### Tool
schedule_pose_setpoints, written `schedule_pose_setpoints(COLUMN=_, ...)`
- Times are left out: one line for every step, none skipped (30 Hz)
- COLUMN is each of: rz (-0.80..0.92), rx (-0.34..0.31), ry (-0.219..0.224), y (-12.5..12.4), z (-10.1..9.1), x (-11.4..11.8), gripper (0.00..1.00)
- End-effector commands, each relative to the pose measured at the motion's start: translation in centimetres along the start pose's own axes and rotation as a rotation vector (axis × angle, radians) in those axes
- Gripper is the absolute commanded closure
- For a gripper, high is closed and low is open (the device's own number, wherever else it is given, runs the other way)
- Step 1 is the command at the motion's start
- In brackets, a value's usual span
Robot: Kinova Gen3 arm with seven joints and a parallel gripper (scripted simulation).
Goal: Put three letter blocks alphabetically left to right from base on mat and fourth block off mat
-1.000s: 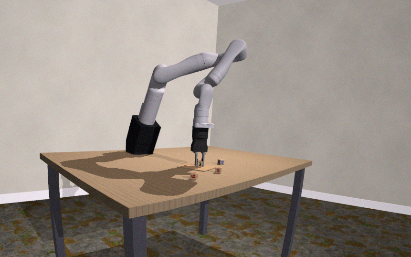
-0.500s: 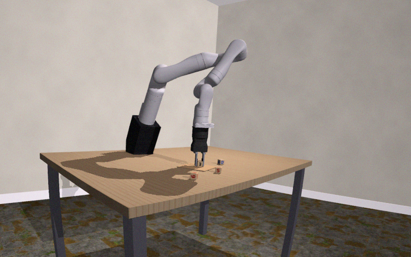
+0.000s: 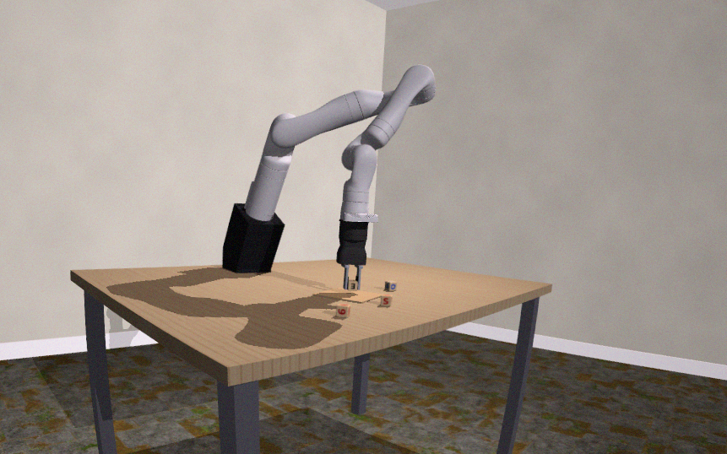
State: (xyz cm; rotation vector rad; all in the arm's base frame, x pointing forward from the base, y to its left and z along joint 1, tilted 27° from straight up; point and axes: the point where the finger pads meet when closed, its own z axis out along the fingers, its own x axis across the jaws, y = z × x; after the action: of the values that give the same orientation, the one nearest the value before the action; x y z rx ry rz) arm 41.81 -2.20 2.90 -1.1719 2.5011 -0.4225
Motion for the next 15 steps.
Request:
schedule_pose_setpoints(rz=0.004, rx=0.001, ry=-0.004, y=0.0, z=-1.3, x=-0.2, gripper=0.51)
schedule_pose_setpoints(rz=0.004, rx=0.001, ry=-0.004, y=0.0, z=-1.6, x=-0.2, gripper=0.51)
schedule_pose_setpoints(rz=0.004, rx=0.001, ry=-0.004, y=0.0, z=-1.6, x=-0.2, gripper=0.51)
schedule_pose_setpoints(rz=0.004, rx=0.001, ry=-0.004, y=0.0, z=-1.6, x=-0.2, gripper=0.51)
schedule_pose_setpoints(rz=0.003, rx=0.002, ry=-0.006, y=-0.1, z=-2.0, x=-0.3, gripper=0.51)
schedule_pose_setpoints(rz=0.004, rx=0.001, ry=-0.005, y=0.0, z=-2.4, x=-0.2, gripper=0.51)
schedule_pose_setpoints(rz=0.004, rx=0.001, ry=-0.004, y=0.0, z=-2.8, x=-0.2, gripper=0.51)
schedule_pose_setpoints(rz=0.004, rx=0.0, ry=-0.004, y=0.0, z=-3.2, x=-0.2, gripper=0.51)
schedule_pose_setpoints(rz=0.004, rx=0.0, ry=-0.004, y=0.0, z=-3.6, x=-0.2, gripper=0.51)
schedule_pose_setpoints(rz=0.004, rx=0.001, ry=-0.005, y=0.0, z=-4.0, x=-0.2, gripper=0.51)
schedule_pose_setpoints(rz=0.003, rx=0.001, ry=-0.006, y=-0.1, z=-4.4, x=-0.3, gripper=0.51)
schedule_pose_setpoints(rz=0.003, rx=0.002, ry=-0.007, y=-0.1, z=-4.8, x=-0.3, gripper=0.51)
schedule_pose_setpoints(rz=0.003, rx=0.002, ry=-0.008, y=-0.1, z=-5.1, x=-0.3, gripper=0.51)
schedule_pose_setpoints(rz=0.003, rx=0.002, ry=-0.008, y=-0.2, z=-5.5, x=-0.4, gripper=0.51)
schedule_pose_setpoints(rz=0.002, rx=0.003, ry=-0.009, y=-0.2, z=-5.8, x=-0.4, gripper=0.51)
